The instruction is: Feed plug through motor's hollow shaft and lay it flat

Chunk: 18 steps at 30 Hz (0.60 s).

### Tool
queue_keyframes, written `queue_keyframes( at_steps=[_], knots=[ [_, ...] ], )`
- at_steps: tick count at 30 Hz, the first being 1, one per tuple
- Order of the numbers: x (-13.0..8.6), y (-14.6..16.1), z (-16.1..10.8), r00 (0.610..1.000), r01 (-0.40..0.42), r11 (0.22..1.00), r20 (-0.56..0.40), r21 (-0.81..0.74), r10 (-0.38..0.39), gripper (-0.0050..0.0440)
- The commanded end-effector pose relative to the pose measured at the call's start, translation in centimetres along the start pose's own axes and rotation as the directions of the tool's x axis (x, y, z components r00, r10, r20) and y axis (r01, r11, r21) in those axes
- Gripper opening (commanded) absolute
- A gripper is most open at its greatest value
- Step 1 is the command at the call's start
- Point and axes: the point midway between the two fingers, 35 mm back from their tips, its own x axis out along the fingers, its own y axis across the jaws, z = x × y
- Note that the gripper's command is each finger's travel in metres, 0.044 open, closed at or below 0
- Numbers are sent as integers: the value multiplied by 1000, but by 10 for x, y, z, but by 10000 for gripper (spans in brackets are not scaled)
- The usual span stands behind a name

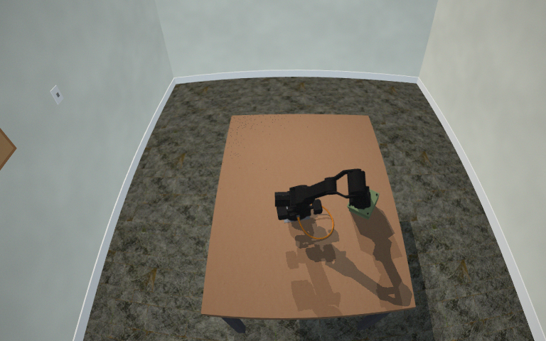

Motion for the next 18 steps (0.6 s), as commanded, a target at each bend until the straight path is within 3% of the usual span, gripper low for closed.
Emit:
queue_keyframes(
  at_steps=[1,7,18],
  knots=[
    [0,0,0,1000,0,1000,0,0,0,100],
    [-12,1,-27,1000,0,1000,-4,-4,0,100],
    [1,0,-15,1000,0,1000,-4,-4,0,100]
  ],
)
